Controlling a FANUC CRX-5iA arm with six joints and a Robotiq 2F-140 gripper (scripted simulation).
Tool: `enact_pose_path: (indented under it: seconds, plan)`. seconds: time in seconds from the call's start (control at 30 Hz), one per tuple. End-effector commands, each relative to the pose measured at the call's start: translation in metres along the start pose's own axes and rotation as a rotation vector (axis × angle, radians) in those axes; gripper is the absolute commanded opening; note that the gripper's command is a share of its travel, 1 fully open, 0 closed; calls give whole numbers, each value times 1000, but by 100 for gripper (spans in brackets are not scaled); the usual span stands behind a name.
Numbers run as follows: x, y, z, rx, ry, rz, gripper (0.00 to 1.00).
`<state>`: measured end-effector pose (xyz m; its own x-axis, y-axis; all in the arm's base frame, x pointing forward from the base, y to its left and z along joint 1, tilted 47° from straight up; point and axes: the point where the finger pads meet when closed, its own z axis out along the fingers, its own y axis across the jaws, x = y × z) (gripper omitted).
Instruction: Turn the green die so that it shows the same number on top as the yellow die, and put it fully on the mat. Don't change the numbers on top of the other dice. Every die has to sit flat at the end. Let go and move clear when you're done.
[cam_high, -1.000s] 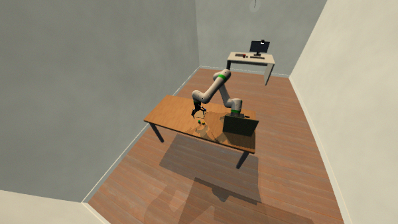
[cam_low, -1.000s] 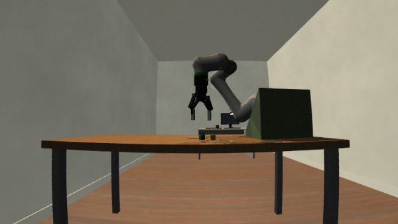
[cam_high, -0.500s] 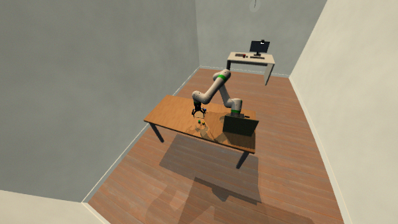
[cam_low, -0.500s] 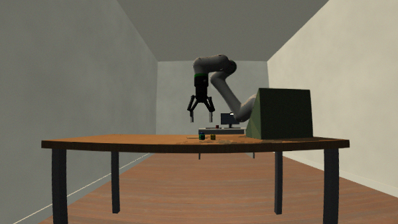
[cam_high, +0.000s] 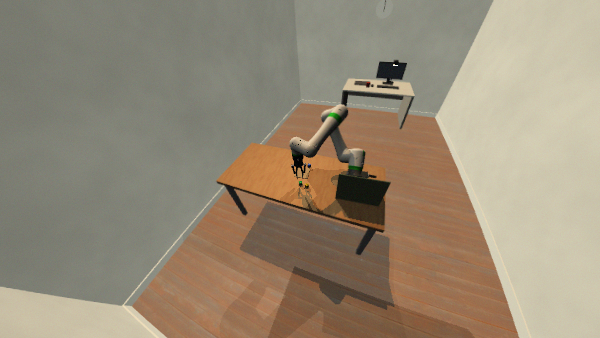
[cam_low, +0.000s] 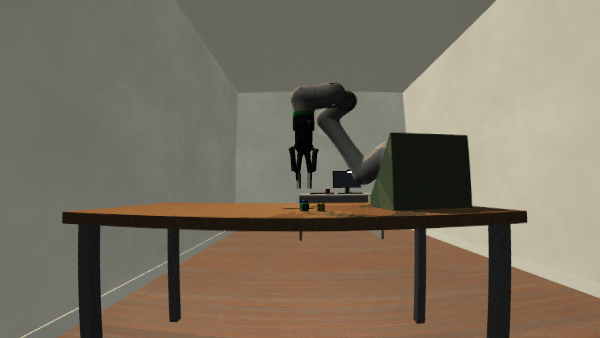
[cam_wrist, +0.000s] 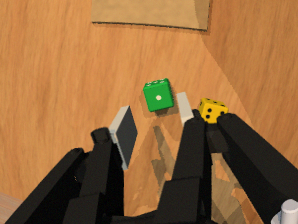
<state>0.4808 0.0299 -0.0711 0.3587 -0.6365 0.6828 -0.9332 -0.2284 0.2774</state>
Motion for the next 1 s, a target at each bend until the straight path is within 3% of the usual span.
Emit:
enact_pose_path:
  seconds: [0.0,0.97]
  plan:
    - [0,0,0,0,0,0,28]
    - [0,0,3,1,0,0,28]
